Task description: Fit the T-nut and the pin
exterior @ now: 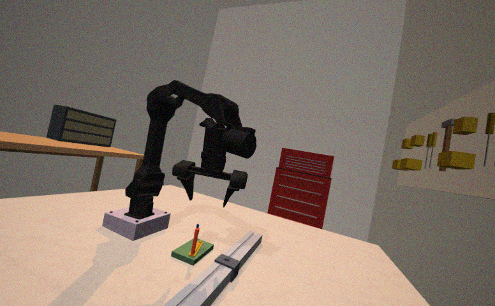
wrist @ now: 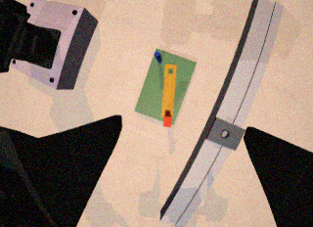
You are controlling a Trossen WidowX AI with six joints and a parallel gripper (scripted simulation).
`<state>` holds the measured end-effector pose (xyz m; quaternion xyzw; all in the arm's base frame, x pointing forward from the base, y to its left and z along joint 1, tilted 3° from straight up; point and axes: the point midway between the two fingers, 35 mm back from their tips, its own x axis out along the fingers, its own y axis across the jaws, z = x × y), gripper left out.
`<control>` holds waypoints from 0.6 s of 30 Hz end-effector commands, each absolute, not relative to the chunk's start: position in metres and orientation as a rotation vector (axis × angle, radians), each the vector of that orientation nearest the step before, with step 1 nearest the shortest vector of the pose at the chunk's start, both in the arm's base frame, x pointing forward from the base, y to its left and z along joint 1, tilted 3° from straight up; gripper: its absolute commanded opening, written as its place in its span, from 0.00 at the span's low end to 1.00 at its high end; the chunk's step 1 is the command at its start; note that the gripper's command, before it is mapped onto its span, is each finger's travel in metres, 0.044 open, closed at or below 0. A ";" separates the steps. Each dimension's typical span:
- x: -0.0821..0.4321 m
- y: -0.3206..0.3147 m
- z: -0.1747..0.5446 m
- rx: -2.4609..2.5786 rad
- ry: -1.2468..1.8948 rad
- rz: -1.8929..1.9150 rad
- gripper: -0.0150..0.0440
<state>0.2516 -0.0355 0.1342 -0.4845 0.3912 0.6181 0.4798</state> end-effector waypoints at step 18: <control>0.240 -0.043 0.069 -1.173 0.959 1.533 1.00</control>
